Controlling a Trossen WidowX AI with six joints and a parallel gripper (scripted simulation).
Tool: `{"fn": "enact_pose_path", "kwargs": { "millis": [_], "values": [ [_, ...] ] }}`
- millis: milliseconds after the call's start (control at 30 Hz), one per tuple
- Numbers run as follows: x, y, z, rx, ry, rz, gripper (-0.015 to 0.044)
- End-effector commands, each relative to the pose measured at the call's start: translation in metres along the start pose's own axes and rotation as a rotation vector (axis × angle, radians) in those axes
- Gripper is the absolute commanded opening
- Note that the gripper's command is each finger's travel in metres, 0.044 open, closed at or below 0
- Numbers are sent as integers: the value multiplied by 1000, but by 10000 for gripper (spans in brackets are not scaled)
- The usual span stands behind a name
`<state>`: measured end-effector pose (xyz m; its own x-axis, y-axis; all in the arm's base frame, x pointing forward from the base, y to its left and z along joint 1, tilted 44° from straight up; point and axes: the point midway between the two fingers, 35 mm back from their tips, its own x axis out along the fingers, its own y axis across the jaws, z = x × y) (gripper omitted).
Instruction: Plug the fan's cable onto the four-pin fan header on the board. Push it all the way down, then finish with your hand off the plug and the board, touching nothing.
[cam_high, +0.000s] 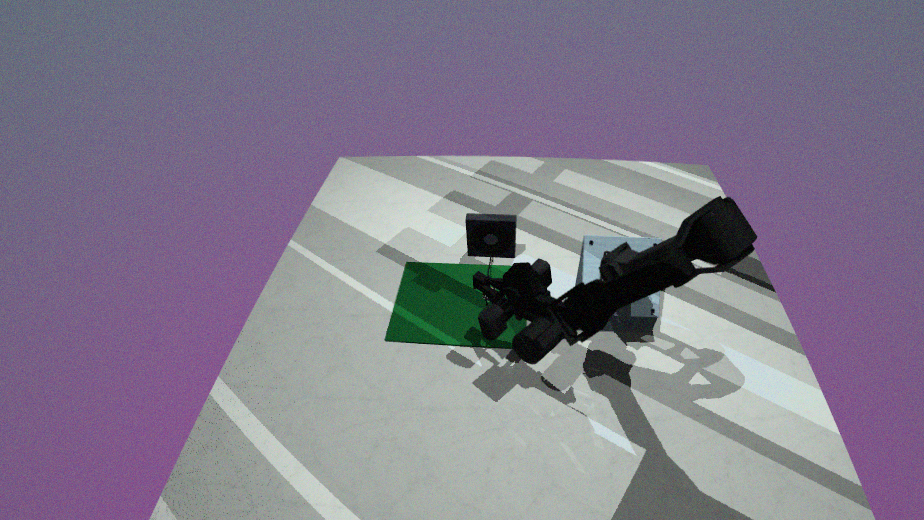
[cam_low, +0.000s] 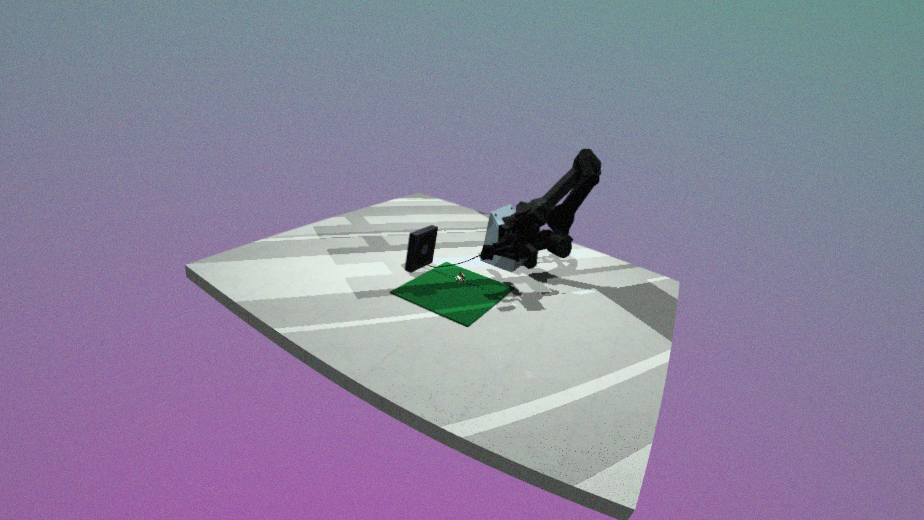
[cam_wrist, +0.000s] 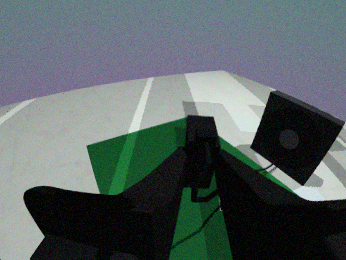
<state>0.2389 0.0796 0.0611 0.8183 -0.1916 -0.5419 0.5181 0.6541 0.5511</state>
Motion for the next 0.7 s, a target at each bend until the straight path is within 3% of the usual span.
{"fn": "enact_pose_path", "kwargs": {
  "millis": [0, 667],
  "values": [
    [-1, 0, 3, 0, 0, 1, 0],
    [-2, 1, -6, 4, -3, 0, 0]
  ]
}}
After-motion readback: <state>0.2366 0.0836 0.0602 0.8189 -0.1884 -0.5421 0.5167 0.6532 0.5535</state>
